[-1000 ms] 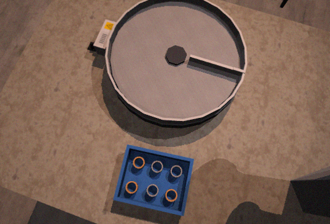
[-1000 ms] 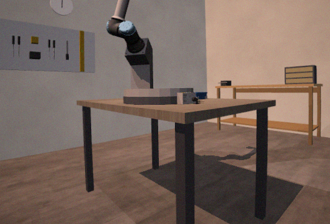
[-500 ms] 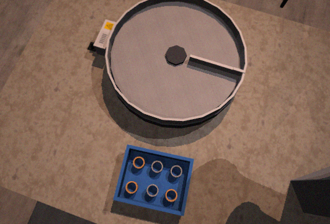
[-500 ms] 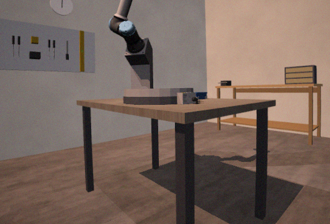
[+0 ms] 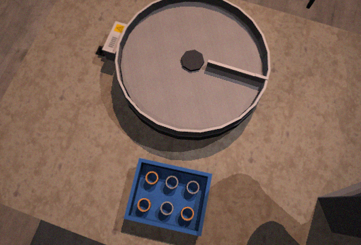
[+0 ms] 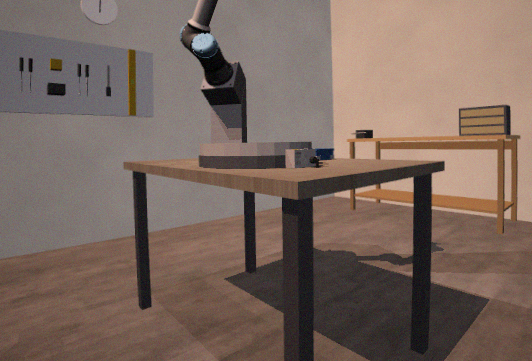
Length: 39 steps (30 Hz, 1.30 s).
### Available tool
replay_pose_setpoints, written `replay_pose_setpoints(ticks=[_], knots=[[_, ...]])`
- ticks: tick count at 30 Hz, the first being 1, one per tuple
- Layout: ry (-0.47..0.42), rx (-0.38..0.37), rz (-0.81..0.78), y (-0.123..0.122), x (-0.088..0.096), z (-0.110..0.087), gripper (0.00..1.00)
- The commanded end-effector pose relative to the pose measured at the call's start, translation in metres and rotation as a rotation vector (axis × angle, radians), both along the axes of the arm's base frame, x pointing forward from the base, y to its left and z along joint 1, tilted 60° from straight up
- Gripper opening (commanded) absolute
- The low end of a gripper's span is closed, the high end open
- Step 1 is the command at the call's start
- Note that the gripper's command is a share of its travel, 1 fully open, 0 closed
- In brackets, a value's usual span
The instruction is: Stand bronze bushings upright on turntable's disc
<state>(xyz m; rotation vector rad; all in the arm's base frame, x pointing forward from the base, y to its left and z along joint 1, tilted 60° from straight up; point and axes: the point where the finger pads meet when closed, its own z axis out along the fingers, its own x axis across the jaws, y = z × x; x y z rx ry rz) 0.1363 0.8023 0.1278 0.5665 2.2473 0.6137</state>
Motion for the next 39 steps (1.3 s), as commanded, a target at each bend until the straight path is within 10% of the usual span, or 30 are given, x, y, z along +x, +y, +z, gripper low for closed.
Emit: replay_pose_setpoints(ticks=[1,13,39], knots=[[0.006,-0.002,-0.035,-0.021,0.055,0.003,1.0],[0.013,-0.01,-0.113,-0.072,0.148,0.007,1.0],[0.02,-0.025,-0.322,-0.269,0.346,0.017,1.0]])
